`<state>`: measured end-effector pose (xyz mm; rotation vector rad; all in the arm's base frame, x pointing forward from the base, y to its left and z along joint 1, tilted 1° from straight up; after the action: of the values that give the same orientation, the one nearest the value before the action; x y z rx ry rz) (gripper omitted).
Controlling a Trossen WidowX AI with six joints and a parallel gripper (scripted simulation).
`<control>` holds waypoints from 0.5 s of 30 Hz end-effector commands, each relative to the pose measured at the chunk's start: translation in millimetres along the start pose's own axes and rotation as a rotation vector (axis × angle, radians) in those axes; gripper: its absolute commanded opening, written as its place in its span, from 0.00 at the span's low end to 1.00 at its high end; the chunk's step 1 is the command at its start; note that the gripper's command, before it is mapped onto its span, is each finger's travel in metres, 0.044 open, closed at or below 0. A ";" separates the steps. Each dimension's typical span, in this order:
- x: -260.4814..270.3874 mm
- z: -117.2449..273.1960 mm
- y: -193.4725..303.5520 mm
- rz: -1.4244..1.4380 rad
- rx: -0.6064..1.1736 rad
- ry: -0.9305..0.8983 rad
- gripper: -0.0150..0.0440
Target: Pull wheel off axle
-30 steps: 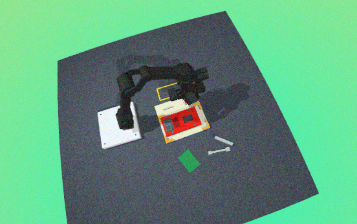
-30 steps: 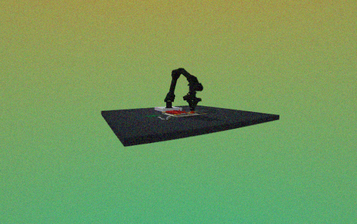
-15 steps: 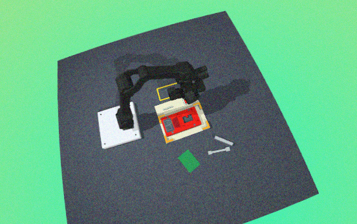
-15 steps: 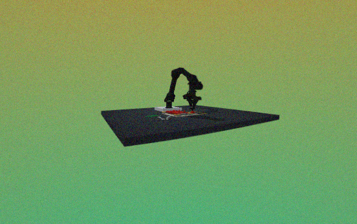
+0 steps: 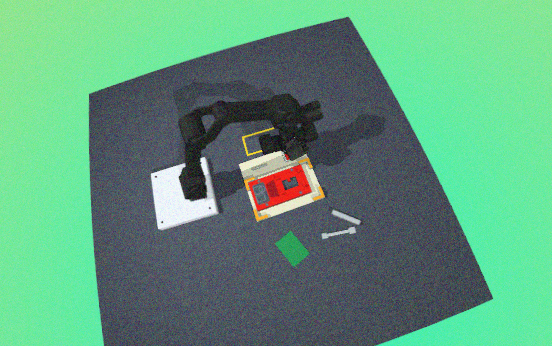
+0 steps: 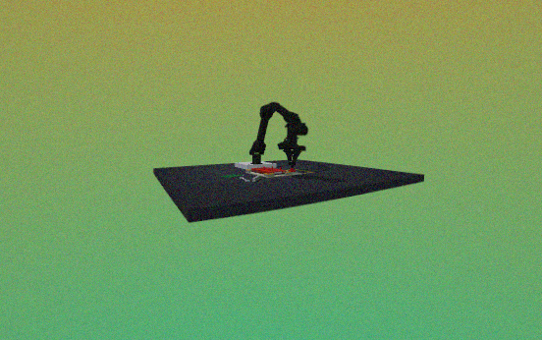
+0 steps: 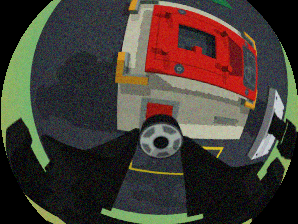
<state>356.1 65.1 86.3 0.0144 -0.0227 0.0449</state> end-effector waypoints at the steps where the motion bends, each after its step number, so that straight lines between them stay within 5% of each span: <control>1: 1.0 7.9 0.2 0.000 0.003 -0.012 0.25; 15: 0.7 12.5 0.1 0.000 0.004 -0.011 0.25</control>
<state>355.2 65.0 92.7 0.0159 -0.0216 0.0444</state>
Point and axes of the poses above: the point midway between the two fingers, 35 mm back from their tips, its own z axis back along the fingers, its own x axis across the jaws, y = z × x, the point moved 1 cm from there along z, back along the fingers, and after that the axes turned 1 degree about -z, right-handed, at the moved point
